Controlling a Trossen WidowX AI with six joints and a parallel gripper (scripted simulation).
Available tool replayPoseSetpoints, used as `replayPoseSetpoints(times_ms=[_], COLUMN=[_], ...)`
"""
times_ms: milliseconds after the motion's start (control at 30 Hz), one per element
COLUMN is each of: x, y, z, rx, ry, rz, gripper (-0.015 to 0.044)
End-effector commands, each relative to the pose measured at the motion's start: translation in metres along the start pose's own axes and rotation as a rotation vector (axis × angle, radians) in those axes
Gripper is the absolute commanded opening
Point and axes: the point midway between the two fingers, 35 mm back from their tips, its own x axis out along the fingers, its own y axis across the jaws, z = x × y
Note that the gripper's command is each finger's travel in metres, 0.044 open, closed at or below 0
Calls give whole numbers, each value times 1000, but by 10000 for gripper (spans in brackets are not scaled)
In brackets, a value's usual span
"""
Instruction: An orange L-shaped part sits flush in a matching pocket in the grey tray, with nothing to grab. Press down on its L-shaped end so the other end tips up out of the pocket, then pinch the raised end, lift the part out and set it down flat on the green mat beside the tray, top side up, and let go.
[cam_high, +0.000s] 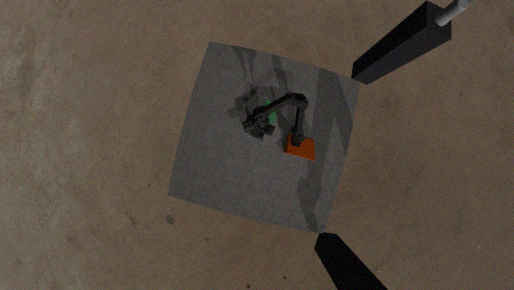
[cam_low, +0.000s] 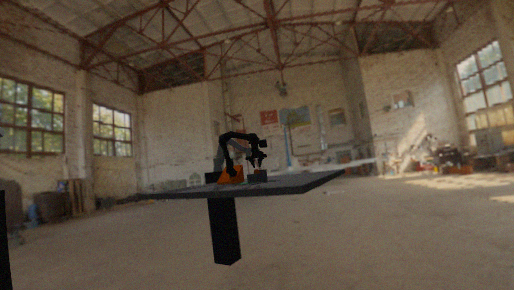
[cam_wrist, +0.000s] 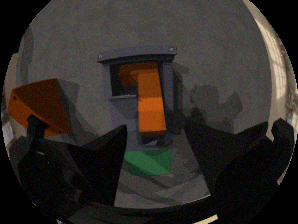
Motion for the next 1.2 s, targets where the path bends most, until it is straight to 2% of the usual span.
replayPoseSetpoints(times_ms=[0,833,1000,1167], x=[7,45,41,41], y=[1,1,0,0], z=[-1,-2,-1,-1], rx=[-7,-6,1,1], ry=[5,7,2,2], rz=[1,0,0,0], gripper=[280,280,149,115])
